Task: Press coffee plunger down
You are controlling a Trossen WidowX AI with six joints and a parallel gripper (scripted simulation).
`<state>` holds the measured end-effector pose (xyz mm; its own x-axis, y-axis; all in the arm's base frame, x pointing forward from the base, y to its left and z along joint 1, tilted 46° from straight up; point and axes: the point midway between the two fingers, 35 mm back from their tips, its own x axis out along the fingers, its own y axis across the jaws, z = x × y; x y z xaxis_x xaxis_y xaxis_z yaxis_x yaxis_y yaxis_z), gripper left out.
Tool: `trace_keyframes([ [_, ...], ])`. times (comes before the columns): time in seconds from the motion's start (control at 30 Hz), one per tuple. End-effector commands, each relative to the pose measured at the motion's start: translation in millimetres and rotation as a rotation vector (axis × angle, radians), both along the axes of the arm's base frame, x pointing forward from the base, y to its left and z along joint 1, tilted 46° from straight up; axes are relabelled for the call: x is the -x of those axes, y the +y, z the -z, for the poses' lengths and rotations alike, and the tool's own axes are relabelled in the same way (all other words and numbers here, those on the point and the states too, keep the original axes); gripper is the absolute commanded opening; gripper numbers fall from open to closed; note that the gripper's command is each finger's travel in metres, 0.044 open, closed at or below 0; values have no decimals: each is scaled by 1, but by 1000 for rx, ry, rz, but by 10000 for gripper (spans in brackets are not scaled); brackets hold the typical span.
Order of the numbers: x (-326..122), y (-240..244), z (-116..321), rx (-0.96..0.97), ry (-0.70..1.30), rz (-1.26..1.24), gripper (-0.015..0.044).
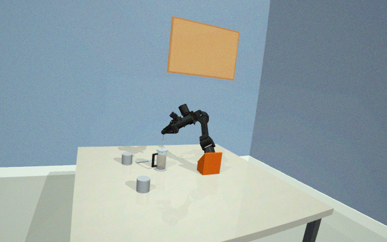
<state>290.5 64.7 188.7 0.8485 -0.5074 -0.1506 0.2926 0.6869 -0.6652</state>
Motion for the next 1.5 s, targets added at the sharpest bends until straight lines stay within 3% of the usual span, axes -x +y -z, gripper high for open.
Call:
trace_keyframes([
  [0.0,-3,-3,1,6,2,-4,440],
  [0.03,-3,-3,1,6,1,-4,440],
  [0.4,-3,-3,1,6,1,-4,151],
  [0.57,-3,-3,1,6,1,-4,120],
  [1.47,-12,-22,26,-1,9,-2,120],
])
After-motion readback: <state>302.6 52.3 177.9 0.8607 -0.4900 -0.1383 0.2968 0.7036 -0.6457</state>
